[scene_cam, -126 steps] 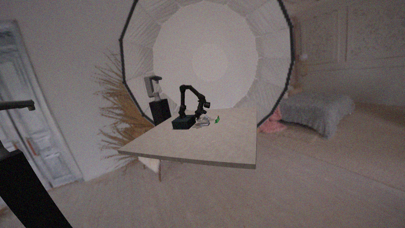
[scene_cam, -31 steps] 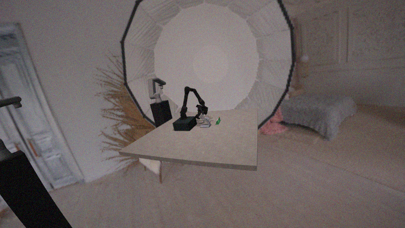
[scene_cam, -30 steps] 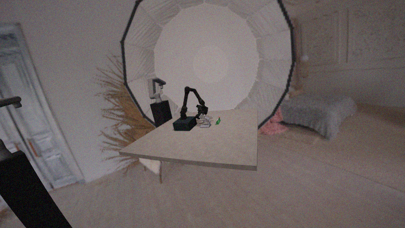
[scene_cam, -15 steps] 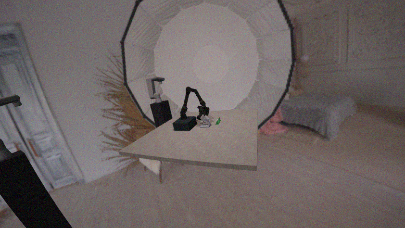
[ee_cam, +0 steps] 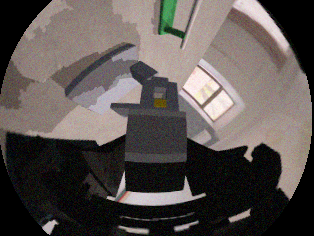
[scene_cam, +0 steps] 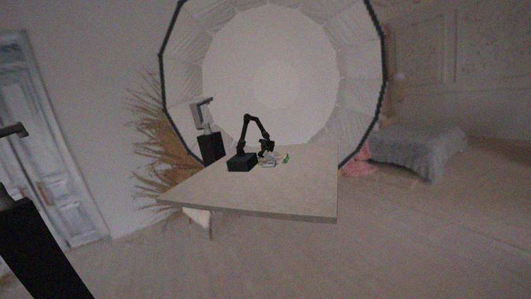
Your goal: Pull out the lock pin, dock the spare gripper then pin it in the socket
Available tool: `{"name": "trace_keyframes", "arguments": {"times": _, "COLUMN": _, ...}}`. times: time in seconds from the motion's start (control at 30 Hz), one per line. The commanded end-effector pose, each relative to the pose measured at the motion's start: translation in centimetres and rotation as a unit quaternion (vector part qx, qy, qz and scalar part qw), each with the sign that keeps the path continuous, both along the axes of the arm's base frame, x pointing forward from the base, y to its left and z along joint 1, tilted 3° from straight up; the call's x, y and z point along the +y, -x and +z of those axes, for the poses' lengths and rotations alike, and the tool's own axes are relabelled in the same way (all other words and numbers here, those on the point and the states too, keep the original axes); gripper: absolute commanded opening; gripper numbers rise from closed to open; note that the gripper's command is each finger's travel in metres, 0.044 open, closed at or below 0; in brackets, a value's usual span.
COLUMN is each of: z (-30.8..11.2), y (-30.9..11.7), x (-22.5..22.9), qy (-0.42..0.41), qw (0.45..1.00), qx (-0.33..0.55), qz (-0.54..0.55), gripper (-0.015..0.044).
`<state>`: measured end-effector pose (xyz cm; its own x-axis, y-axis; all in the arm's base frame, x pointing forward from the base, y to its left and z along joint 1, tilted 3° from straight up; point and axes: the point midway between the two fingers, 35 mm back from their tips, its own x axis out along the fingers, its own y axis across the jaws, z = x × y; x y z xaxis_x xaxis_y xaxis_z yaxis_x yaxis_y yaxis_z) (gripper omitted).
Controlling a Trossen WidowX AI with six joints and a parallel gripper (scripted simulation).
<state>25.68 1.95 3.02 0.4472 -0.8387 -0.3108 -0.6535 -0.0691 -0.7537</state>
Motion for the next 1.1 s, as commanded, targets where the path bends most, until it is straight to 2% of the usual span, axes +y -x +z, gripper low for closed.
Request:
{"name": "trace_keyframes", "arguments": {"times": 0.0, "z": 0.0, "y": 0.0, "x": 0.0, "qy": -0.001, "qw": 1.0, "qx": -0.001, "qz": 0.0, "gripper": 0.0052}}
{"name": "trace_keyframes", "arguments": {"times": 0.5, "z": 0.0, "y": 0.0, "x": 0.0, "qy": -0.001, "qw": 1.0, "qx": -0.001, "qz": 0.0, "gripper": 0.044}}
{"name": "trace_keyframes", "arguments": {"times": 1.07, "z": 2.4, "y": 2.4, "x": 0.1, "qy": 0.003, "qw": 1.0, "qx": -0.001, "qz": 0.004, "gripper": 0.044}}
